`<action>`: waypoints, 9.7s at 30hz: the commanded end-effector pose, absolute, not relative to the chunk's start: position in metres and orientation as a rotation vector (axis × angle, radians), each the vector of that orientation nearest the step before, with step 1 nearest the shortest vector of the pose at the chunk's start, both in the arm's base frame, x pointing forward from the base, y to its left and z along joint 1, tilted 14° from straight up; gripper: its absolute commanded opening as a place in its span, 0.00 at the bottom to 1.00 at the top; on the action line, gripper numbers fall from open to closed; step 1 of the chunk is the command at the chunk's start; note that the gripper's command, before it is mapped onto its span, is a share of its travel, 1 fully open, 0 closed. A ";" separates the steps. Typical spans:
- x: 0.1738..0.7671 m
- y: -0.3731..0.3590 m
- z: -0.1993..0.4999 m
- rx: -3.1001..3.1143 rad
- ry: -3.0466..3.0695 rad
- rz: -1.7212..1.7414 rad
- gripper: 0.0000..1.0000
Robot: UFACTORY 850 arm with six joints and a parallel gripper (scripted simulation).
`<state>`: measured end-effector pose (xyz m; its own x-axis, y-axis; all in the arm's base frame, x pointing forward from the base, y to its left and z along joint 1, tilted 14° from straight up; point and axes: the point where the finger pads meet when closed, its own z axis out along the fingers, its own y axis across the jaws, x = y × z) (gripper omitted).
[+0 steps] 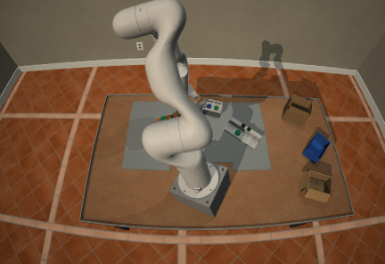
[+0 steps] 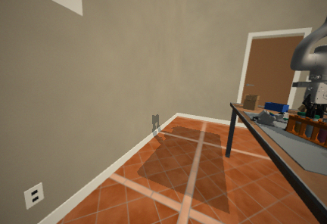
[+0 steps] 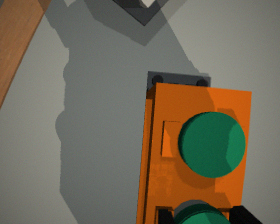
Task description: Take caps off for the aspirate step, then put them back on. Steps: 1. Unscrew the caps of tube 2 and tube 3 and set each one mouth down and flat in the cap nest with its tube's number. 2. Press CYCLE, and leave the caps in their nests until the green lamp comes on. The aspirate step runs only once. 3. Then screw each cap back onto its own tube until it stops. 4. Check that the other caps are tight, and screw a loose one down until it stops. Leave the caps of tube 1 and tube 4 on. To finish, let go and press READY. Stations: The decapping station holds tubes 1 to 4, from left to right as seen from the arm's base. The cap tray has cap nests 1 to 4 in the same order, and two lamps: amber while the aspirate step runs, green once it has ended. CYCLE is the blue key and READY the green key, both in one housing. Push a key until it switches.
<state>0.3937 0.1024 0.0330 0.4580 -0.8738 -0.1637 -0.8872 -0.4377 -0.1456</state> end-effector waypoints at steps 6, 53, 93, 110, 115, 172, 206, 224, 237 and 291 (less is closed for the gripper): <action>0.394 0.103 0.033 -2.731 0.964 -0.033 0.00; 0.394 0.103 0.033 -2.287 1.783 0.082 0.46; 0.394 0.102 0.034 -1.725 2.357 0.176 0.00; 0.394 0.102 0.034 -2.448 1.549 0.048 0.00; 0.394 0.102 0.034 -2.620 1.231 0.003 0.00; 0.394 0.102 0.034 -2.134 1.970 0.111 0.46; 0.394 0.102 0.034 -1.607 2.445 0.192 0.00; 0.394 0.102 0.034 -2.409 1.610 0.056 0.00; 0.394 0.102 0.035 -2.754 0.897 -0.041 0.00; 0.394 0.102 0.035 -2.169 1.931 0.105 0.46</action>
<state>0.3928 0.1021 0.0340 0.1713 -0.9684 -0.1813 -0.9750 -0.1402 -0.1726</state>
